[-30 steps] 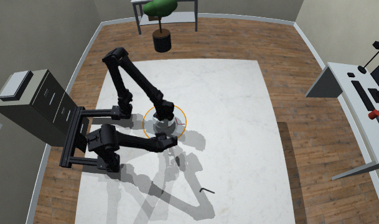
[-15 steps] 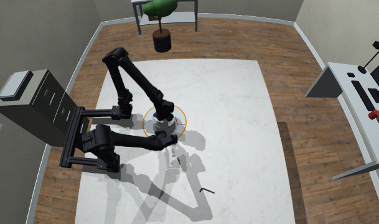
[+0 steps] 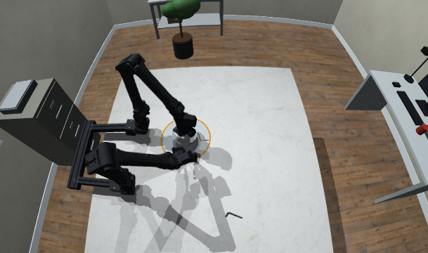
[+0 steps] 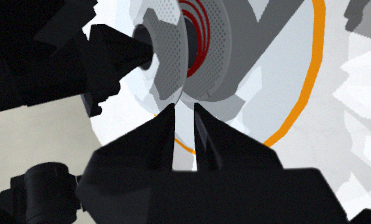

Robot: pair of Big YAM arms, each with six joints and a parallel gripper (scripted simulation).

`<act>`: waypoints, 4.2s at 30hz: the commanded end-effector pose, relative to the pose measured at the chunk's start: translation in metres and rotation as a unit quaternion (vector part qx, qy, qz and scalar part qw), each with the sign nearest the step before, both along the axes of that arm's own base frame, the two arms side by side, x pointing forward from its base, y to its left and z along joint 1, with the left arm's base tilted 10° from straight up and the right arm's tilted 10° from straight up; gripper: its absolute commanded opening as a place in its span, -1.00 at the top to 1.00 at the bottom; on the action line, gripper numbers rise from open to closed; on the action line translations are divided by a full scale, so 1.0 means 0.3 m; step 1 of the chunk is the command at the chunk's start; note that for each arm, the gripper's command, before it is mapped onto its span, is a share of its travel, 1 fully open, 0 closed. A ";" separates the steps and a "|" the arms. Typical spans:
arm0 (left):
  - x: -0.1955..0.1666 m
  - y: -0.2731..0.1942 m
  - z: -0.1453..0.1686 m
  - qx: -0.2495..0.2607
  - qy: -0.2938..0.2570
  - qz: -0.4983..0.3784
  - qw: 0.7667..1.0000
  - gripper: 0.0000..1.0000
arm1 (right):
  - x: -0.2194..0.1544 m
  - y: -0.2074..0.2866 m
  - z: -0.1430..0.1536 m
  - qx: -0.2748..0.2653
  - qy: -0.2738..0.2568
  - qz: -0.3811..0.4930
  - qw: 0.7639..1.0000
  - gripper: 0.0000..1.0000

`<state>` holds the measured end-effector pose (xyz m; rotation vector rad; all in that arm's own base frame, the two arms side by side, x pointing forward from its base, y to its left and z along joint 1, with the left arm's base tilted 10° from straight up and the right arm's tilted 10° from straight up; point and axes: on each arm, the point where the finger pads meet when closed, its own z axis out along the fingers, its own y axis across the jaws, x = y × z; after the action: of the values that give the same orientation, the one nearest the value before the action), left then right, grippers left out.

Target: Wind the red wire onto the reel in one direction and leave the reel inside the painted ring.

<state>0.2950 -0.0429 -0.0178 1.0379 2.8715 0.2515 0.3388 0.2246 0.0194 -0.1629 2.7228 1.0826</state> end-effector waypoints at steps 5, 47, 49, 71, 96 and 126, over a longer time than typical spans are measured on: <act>0.007 0.010 -0.002 0.000 0.006 0.002 1.000 1.00 | -0.048 0.008 0.152 -0.007 -0.046 -0.051 0.998 0.70; 0.007 0.010 -0.002 0.000 0.006 0.002 1.000 1.00 | -0.273 -0.083 0.412 -0.108 -0.166 -0.263 0.944 0.70; 0.007 0.010 -0.002 0.000 0.006 0.002 1.000 1.00 | -0.263 -0.080 0.418 -0.108 -0.166 -0.263 0.944 0.70; 0.006 0.002 0.049 0.000 0.006 0.002 1.000 1.00 | -0.245 -0.078 0.421 -0.108 -0.166 -0.263 0.944 0.70; 0.034 -0.051 0.231 0.000 0.006 0.002 1.000 1.00 | -0.245 -0.078 0.421 -0.108 -0.166 -0.263 0.944 0.70; -0.264 -0.036 0.429 -0.053 -0.212 0.004 0.976 1.00 | -0.245 -0.078 0.421 -0.108 -0.166 -0.263 0.944 0.70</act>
<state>0.2289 -0.0538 0.1141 0.8516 2.4533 0.2740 0.2493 0.1890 0.1188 0.3066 2.4076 0.5081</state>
